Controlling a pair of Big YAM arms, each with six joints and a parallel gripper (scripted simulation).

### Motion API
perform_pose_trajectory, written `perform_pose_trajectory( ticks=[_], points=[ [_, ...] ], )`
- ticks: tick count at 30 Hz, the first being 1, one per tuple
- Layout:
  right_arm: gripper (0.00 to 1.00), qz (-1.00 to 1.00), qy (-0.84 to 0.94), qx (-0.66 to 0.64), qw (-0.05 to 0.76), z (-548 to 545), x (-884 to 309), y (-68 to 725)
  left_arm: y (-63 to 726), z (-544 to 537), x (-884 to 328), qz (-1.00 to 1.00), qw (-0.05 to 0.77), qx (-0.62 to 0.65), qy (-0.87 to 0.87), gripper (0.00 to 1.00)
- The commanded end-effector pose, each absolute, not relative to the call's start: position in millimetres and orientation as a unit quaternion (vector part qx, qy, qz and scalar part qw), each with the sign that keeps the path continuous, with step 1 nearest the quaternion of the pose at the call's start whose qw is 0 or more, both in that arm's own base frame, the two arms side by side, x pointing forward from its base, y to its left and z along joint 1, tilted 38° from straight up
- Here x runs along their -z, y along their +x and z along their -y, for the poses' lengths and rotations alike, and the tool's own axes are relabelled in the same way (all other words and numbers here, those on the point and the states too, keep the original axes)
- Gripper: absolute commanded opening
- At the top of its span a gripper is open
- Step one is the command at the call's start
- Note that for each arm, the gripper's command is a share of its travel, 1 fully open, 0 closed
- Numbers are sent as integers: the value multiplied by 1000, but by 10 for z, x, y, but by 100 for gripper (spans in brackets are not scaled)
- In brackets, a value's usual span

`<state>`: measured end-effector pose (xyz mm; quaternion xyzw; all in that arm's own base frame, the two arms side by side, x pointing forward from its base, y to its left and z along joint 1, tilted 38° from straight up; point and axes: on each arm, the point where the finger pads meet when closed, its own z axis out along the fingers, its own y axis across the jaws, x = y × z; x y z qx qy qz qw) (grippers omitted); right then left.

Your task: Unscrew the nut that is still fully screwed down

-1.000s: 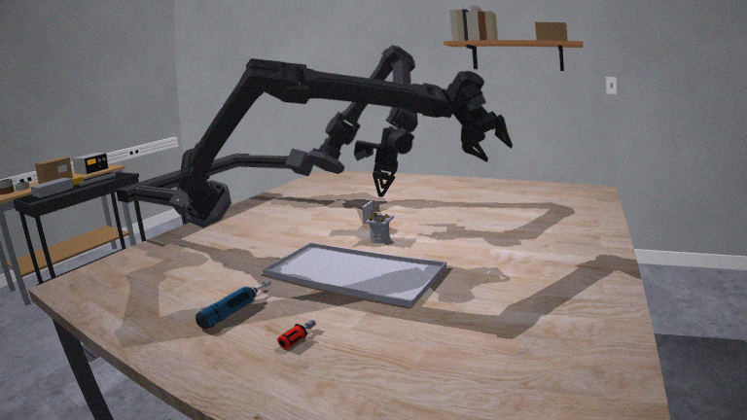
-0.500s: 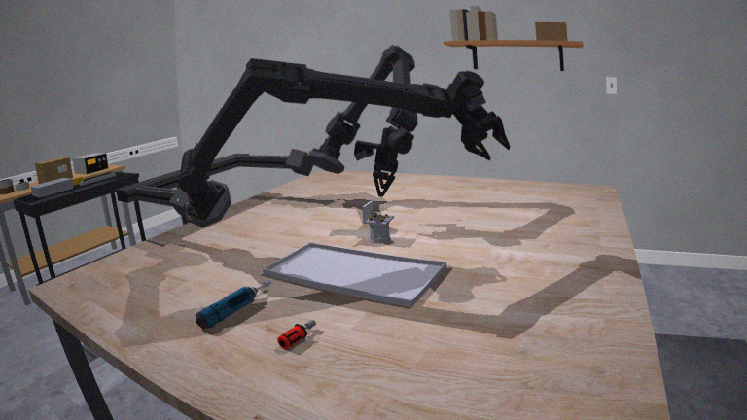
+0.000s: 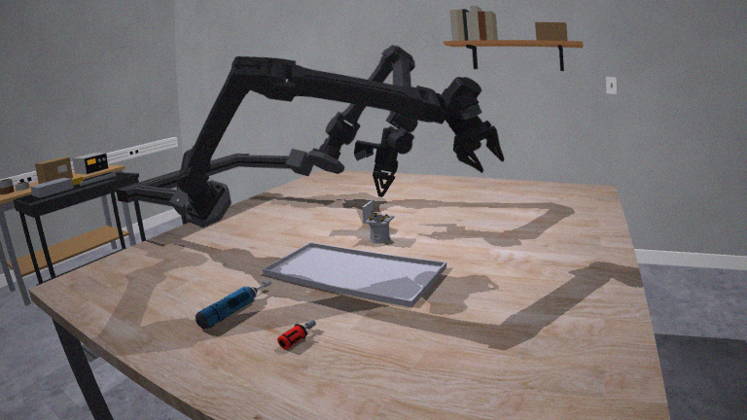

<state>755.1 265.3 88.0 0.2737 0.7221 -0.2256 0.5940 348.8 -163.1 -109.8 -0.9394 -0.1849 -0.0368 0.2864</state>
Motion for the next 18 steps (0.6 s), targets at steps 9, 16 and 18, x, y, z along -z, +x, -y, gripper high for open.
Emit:
perform_pose_trajectory(
  ticks=[9,16,18],
  points=[
    [65,-713,332,221,576,-1484,-1488,7681,3568,1708,1060,186,278,45,-941,100],
    [65,-720,363,222,548,-677,-1669,7449,3568,1708,1060,186,278,45,-941,100],
    [65,-721,372,222,540,-446,-1722,7383,3568,1708,1060,186,278,45,-941,100]
  ],
)
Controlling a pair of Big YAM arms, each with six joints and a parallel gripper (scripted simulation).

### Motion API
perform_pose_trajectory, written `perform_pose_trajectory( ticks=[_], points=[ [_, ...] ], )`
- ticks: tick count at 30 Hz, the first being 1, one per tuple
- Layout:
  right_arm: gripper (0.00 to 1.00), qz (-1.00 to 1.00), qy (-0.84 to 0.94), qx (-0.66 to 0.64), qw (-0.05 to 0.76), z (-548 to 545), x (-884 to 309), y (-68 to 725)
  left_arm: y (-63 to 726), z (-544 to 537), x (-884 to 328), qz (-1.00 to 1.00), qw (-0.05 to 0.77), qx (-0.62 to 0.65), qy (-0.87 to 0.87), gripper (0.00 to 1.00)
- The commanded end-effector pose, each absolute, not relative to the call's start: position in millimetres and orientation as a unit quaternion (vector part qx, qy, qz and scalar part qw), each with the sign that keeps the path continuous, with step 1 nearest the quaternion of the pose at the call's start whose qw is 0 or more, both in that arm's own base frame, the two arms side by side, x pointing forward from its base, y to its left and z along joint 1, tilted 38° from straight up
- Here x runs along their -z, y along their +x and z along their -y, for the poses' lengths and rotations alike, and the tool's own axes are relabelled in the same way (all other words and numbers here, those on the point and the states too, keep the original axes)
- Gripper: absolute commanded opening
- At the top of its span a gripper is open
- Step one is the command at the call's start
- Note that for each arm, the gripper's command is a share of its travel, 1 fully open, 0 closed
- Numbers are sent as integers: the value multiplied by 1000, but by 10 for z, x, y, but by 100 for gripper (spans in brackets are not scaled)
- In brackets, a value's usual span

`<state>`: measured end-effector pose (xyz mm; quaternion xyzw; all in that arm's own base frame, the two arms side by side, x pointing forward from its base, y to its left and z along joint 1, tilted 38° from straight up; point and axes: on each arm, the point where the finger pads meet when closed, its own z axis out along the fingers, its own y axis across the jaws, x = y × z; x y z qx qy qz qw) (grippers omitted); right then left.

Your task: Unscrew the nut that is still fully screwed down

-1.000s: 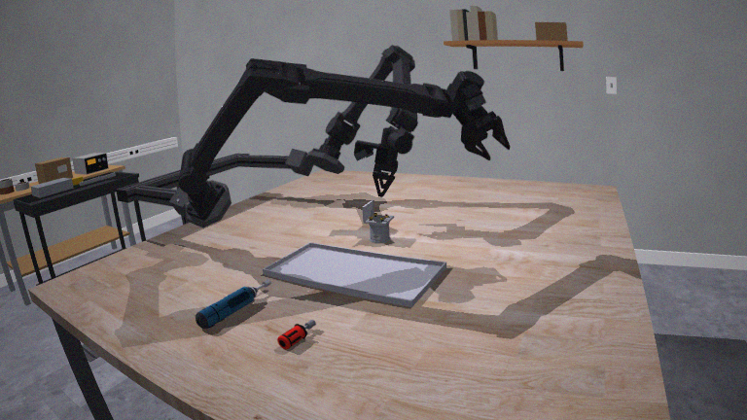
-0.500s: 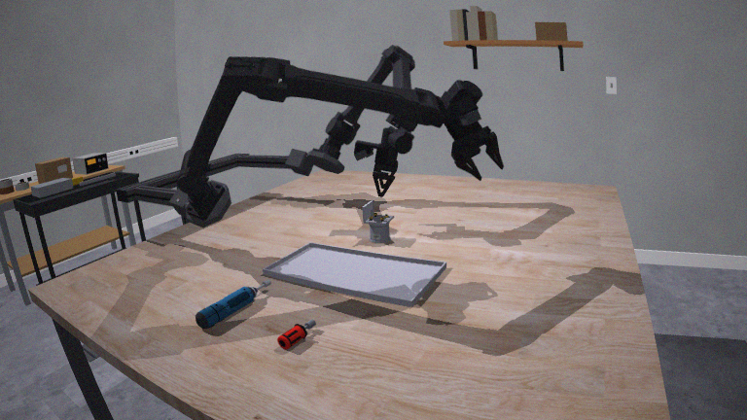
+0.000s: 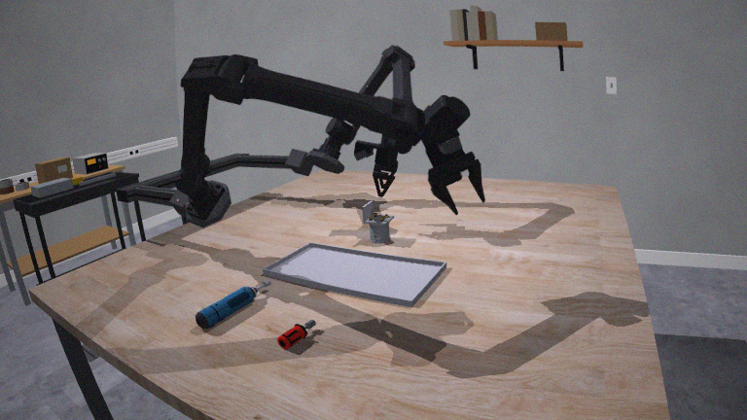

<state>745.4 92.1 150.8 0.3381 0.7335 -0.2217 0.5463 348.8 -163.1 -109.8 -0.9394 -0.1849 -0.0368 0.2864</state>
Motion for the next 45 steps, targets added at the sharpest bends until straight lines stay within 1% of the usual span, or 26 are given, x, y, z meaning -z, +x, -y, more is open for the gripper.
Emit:
perform_pose_trajectory(
  ticks=[1,7,8,9,19,24,25,27,36,41,42,45],
  points=[
    [65,-722,377,222,536,-331,-1748,7350,3568,1708,1060,186,278,45,-941,100],
    [65,-721,383,219,535,-222,-1822,7343,3568,1708,1060,186,278,45,-941,100],
    [65,-731,372,210,532,-417,-1787,7241,3568,1708,1060,186,278,45,-941,100],
    [65,-724,392,221,523,-19,-1800,7187,3568,1708,1060,186,278,45,-941,100],
    [65,-726,446,216,477,961,-1932,6538,3568,1708,1060,186,278,45,-941,100],
    [65,-722,448,212,482,959,-2000,6579,3568,1708,1060,186,278,45,-941,100],
    [65,-734,438,206,476,787,-1931,6485,3568,1708,1060,186,278,45,-941,100],
    [65,-724,465,213,463,1178,-1930,6273,3568,1708,1060,186,278,45,-941,100],
    [65,-717,520,202,418,1827,-1926,5477,3568,1708,1060,186,278,45,-941,100],
    [65,-713,522,199,424,1833,-2002,5526,3568,1708,1060,186,278,45,-941,100],
    [65,-724,515,194,416,1681,-1912,5438,3568,1708,1060,186,278,45,-941,100],
    [65,-710,548,196,397,1990,-1869,5073,3568,1708,1060,186,278,45,-941,100]
  ],
)
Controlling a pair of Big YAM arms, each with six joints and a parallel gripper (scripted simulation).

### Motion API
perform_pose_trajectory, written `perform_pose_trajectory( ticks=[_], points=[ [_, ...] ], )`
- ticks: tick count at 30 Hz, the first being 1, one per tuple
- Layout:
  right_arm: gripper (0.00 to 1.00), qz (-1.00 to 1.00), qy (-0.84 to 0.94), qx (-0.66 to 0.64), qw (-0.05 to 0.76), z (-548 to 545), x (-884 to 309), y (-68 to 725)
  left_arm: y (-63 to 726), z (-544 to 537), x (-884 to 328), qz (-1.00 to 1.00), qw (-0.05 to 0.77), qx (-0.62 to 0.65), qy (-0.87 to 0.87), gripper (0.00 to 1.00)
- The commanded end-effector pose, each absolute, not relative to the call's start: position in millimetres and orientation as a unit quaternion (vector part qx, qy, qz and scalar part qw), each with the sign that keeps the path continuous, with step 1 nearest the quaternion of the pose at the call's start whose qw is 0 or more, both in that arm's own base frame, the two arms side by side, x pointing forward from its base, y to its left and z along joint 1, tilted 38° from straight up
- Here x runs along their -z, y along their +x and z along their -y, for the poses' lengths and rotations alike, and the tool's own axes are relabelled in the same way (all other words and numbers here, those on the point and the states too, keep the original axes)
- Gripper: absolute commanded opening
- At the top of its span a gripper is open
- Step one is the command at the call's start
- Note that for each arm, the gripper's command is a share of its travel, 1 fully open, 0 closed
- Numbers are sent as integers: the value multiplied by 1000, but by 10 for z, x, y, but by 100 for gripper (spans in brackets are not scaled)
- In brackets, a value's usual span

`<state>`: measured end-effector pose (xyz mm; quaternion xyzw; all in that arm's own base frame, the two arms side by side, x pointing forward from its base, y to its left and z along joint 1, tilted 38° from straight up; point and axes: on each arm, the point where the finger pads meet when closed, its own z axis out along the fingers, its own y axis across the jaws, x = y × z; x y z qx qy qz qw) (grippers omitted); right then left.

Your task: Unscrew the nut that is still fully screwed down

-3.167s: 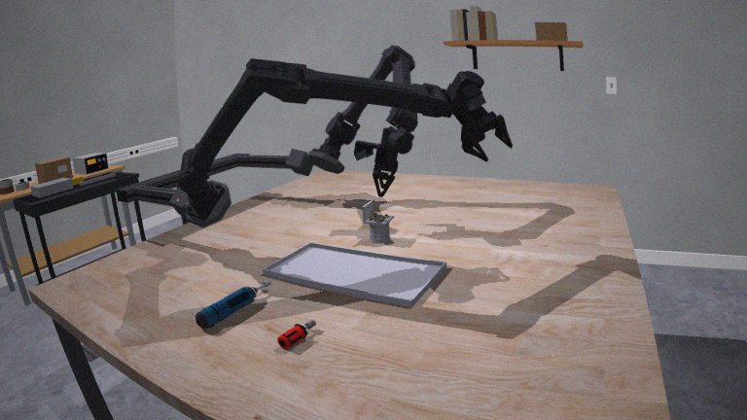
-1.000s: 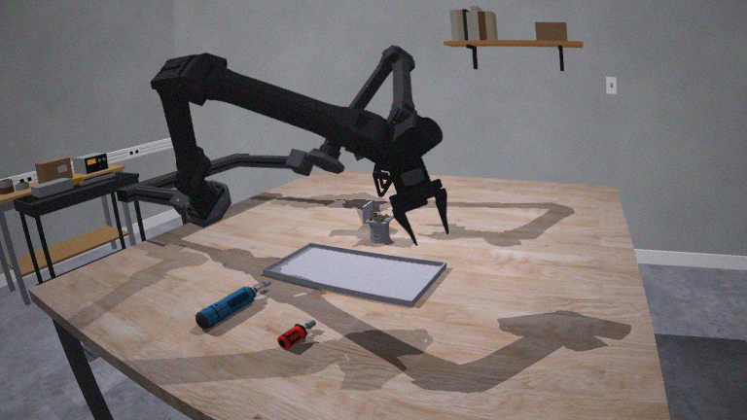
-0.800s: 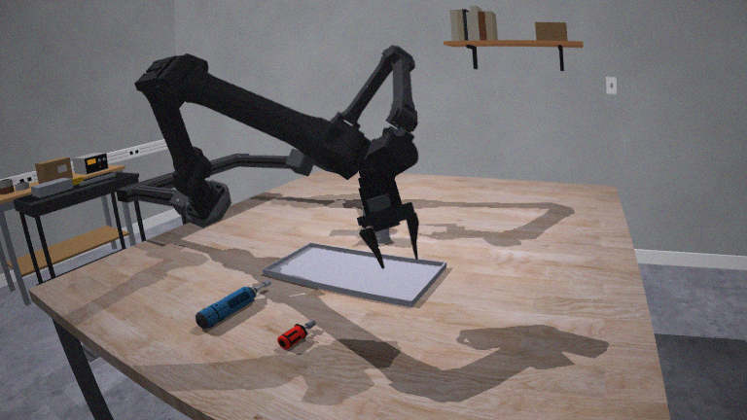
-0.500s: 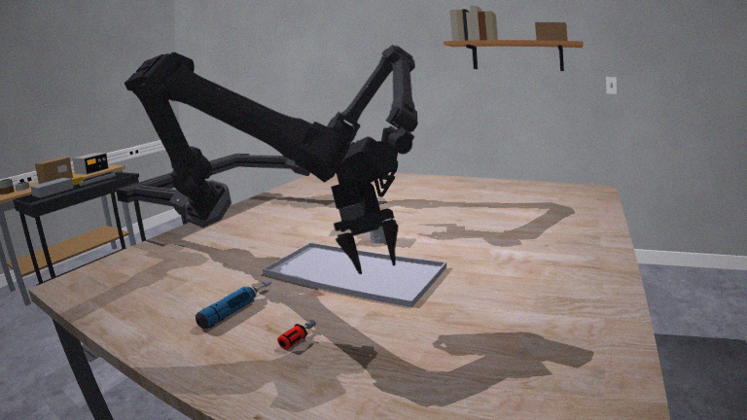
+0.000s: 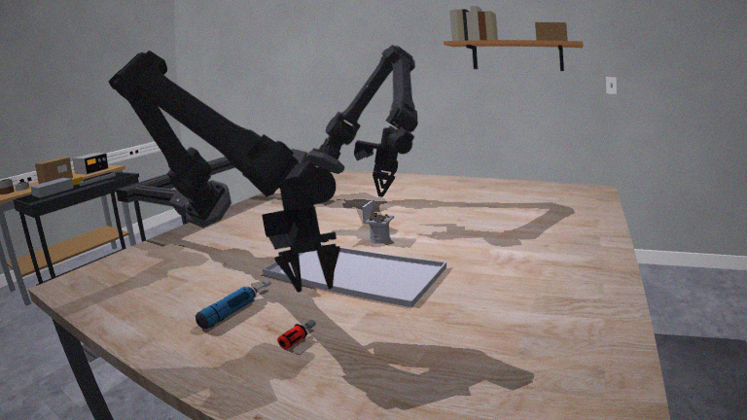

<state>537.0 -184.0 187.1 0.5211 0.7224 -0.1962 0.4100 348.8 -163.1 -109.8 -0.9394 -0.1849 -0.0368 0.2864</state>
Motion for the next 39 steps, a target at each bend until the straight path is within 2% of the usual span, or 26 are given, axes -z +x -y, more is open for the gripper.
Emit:
perform_pose_trajectory(
  ticks=[1,8,14,25,39],
  points=[
    [65,-708,555,194,392,2031,-1855,4972,3568,1708,1060,186,278,45,-941,100],
    [65,-693,601,182,354,2317,-1758,4265,3568,1708,1060,186,278,45,-941,100],
    [65,-699,598,174,352,2197,-1731,4232,3568,1708,1060,186,278,45,-941,100],
    [65,-651,685,153,289,2421,-1437,3043,3568,1708,1060,186,278,45,-941,100],
    [65,-658,678,149,292,2412,-1490,3230,3568,1708,1060,186,278,45,-941,100]
  ],
)
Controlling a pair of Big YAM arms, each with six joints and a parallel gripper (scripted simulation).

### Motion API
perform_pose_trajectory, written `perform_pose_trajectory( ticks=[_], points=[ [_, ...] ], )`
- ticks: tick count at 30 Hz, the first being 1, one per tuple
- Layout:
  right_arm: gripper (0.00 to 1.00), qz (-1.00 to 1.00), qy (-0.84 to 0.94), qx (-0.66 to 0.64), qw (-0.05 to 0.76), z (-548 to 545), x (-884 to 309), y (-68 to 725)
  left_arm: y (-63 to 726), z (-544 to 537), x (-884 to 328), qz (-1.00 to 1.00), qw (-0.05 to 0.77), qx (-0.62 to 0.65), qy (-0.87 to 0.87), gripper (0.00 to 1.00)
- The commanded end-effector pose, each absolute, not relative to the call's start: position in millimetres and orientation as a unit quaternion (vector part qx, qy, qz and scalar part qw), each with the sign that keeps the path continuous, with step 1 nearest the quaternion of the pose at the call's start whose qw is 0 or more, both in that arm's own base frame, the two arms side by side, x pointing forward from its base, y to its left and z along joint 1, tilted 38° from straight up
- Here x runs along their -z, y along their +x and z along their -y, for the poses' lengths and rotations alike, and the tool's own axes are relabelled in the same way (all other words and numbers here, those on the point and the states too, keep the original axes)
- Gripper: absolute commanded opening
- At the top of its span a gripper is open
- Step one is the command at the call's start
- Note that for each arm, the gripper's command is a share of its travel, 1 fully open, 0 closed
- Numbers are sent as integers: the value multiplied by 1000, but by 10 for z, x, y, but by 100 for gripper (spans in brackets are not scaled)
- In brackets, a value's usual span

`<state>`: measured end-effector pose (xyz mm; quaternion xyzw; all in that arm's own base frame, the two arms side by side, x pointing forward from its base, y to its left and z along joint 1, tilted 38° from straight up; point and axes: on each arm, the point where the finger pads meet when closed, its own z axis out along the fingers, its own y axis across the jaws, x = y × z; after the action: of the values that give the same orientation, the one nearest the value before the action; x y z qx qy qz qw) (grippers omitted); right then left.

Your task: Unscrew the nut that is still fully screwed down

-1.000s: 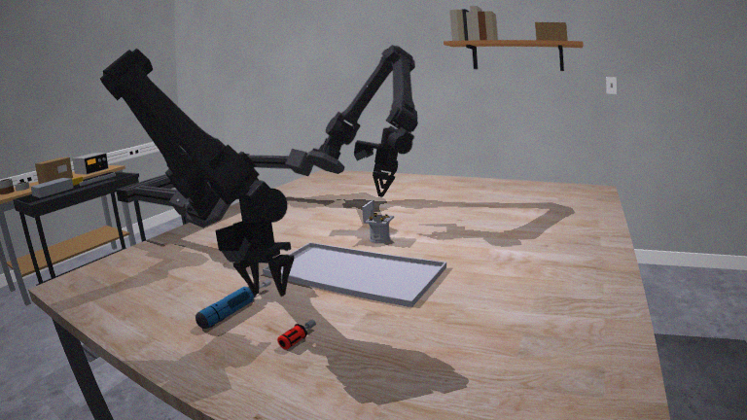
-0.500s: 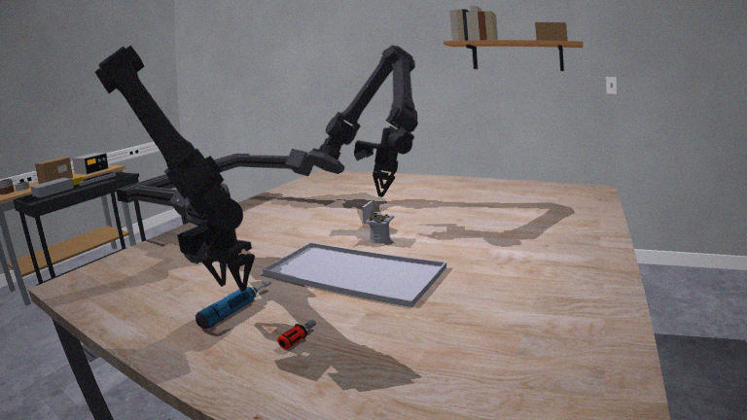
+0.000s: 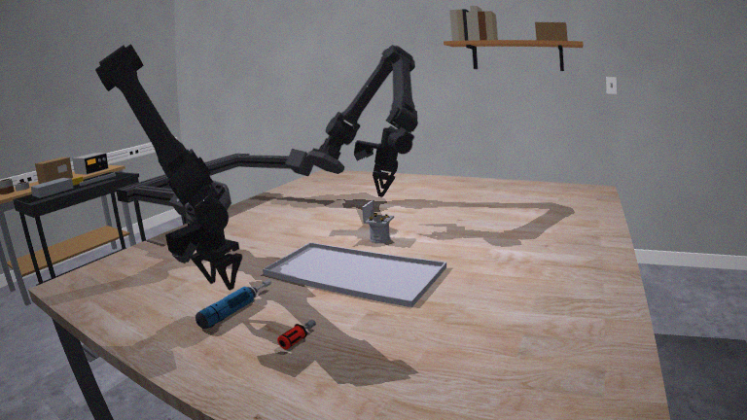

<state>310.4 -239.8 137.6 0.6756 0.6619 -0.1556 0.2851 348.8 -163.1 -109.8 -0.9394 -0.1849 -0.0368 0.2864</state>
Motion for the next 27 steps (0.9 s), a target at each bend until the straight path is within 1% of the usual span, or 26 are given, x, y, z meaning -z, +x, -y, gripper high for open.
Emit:
perform_pose_trajectory(
  ticks=[1,8,9,25,26,27],
  points=[
    [65,-659,677,148,293,2400,-1494,3243,3568,1708,1060,186,278,45,-941,100],
    [65,-658,677,151,294,2412,-1467,3177,3568,1708,1060,186,278,45,-941,100],
    [65,-658,677,151,294,2412,-1467,3177,3568,1708,1060,186,278,45,-941,93],
    [65,-658,677,151,294,2412,-1467,3177,3568,1708,1060,186,278,45,-941,93],
    [65,-658,677,151,294,2412,-1467,3177,3568,1708,1060,186,278,45,-941,86],
    [65,-658,677,151,294,2412,-1467,3177,3568,1708,1060,186,278,45,-941,86]
  ],
)
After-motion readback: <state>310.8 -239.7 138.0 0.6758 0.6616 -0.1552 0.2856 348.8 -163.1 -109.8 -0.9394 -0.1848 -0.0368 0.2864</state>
